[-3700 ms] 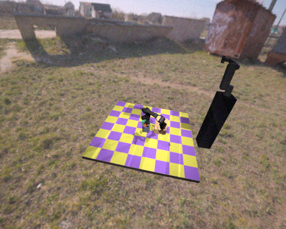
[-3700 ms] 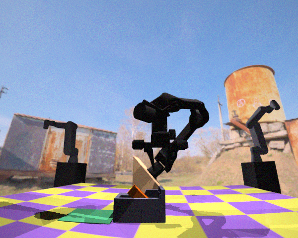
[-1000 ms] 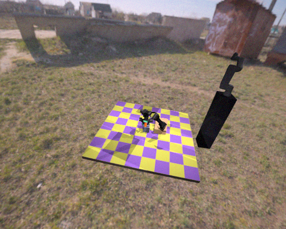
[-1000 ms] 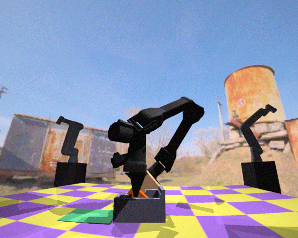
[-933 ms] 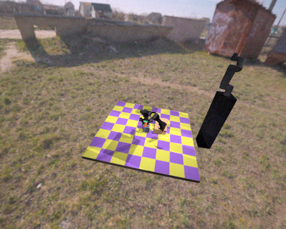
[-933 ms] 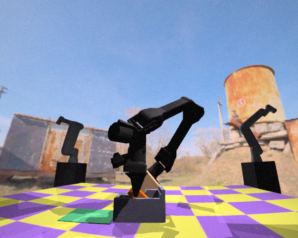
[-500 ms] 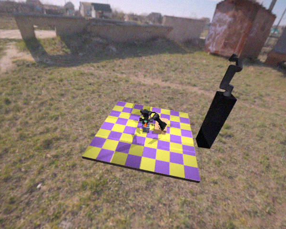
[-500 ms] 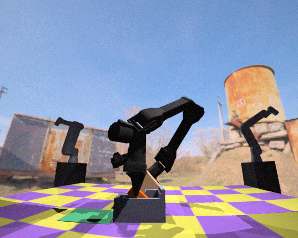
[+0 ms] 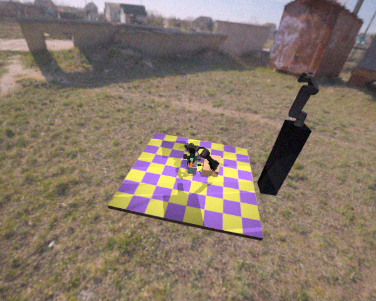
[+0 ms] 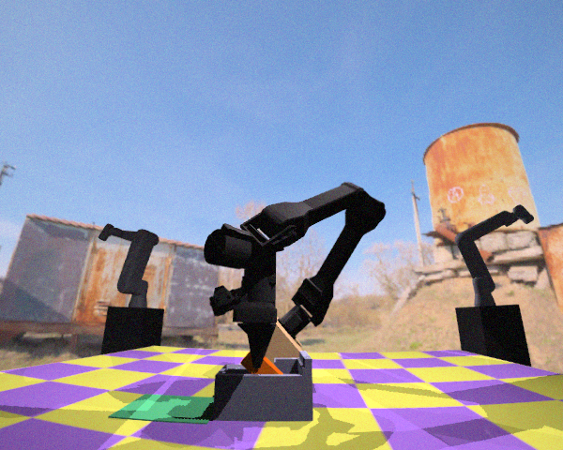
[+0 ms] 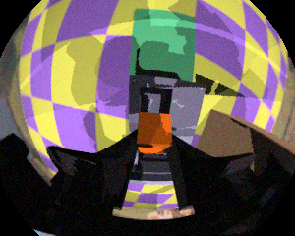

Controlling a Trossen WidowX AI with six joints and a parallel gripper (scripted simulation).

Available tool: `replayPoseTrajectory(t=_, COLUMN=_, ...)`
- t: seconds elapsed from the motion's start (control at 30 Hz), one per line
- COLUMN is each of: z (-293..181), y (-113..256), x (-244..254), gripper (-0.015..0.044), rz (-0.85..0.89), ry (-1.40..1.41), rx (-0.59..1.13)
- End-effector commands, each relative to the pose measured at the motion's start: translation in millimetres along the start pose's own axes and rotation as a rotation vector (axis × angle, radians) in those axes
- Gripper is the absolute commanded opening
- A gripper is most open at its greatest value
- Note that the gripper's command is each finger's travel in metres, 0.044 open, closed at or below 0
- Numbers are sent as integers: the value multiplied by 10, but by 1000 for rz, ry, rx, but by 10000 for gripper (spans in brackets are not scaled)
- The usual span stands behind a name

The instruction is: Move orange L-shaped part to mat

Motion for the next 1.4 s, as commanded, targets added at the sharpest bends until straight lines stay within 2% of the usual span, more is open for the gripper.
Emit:
replayPoseTrajectory(t=0.0, z=-2, y=61, x=4, gripper=0, rz=0, ry=3, rx=0)
replayPoseTrajectory(t=1.37, z=0, y=699, x=0, gripper=0, rz=-3, ry=0, rx=0)
Point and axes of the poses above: the point midway between the two fingers, 35 mm back from their tips, its own y axis back along the fingers, its own x axis across the jaws, z = x × y, the point moved 10 cm from there along y, back along the fingers, and after that the axes turned 10 degrees about -y, right-handed, at the moved point
